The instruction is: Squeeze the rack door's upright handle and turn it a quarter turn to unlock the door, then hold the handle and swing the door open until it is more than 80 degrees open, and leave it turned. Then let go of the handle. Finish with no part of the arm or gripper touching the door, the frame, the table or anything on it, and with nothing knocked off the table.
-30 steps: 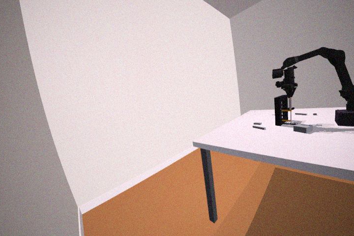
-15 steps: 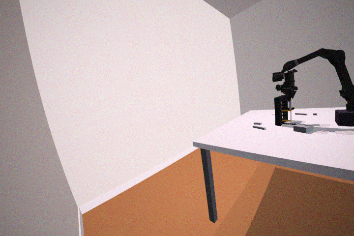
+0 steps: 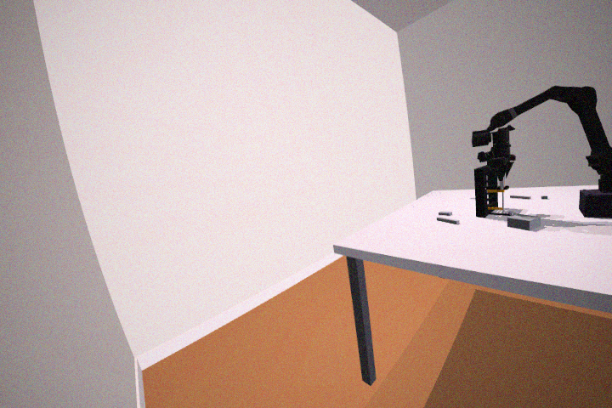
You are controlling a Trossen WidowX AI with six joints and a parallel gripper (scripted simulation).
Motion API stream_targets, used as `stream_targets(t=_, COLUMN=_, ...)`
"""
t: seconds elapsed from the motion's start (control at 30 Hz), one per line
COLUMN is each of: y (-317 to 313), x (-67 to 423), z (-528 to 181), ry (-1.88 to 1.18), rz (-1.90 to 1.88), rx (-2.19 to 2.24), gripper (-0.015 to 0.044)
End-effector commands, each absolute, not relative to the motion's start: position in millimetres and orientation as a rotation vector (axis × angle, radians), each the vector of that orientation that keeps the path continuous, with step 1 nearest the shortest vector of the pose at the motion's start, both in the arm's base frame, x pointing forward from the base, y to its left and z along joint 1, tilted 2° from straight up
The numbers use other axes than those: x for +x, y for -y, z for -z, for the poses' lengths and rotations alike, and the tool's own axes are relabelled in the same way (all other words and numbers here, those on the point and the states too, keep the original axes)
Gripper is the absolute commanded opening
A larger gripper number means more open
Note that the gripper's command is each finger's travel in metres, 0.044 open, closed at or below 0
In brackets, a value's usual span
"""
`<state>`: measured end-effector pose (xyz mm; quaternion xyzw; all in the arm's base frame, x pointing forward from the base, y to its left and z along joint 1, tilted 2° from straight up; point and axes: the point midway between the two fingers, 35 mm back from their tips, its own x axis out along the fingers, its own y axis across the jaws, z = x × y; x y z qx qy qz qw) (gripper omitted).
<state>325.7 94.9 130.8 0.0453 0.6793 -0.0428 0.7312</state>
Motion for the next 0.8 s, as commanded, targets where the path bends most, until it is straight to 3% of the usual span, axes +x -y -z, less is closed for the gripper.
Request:
stream_targets(t=0.0, y=-94.1, x=325.6, z=-128.6, ry=-1.494, rz=0.098, rx=0.098, gripper=0.023)
stream_targets(t=0.17, y=-94.1, x=325.6, z=-128.6, ry=-1.494, rz=0.098, rx=0.098, gripper=0.0098)
stream_targets(t=0.6, y=-94.1, x=325.6, z=-128.6, ry=-1.494, rz=0.098, rx=0.098, gripper=0.0012)
stream_targets(t=0.77, y=-94.1, x=325.6, z=-128.6, ry=-1.495, rz=0.074, rx=0.072, gripper=0.001)
